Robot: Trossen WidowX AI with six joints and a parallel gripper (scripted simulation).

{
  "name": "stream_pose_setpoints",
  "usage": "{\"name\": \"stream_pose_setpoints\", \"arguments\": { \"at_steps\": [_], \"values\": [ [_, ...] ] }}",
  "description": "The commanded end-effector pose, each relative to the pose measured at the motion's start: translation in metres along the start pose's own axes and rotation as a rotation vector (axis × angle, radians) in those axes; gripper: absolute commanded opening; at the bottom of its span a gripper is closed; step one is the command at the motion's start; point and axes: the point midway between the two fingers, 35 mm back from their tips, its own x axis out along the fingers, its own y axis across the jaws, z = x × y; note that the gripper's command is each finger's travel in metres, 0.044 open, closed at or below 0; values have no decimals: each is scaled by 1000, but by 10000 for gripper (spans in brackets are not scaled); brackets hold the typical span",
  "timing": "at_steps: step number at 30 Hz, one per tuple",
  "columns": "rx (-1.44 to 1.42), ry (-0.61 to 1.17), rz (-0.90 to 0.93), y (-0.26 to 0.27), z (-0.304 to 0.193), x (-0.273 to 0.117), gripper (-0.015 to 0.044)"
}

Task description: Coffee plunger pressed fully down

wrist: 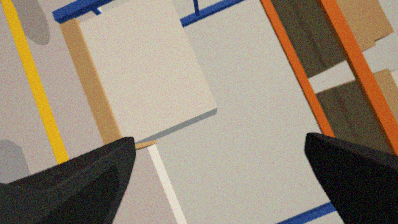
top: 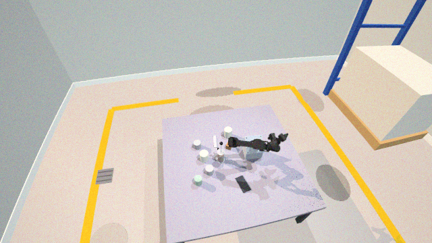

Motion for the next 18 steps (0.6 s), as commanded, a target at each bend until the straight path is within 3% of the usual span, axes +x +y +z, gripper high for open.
{"name": "stream_pose_setpoints", "arguments": {
  "at_steps": [1, 10, 18],
  "values": [
    [6, 6, 3, 1, -1, 0, 426],
    [291, 275, 99, 25, -61, -13, 440],
    [604, 596, 128, 56, -118, -52, 440]
  ]
}}
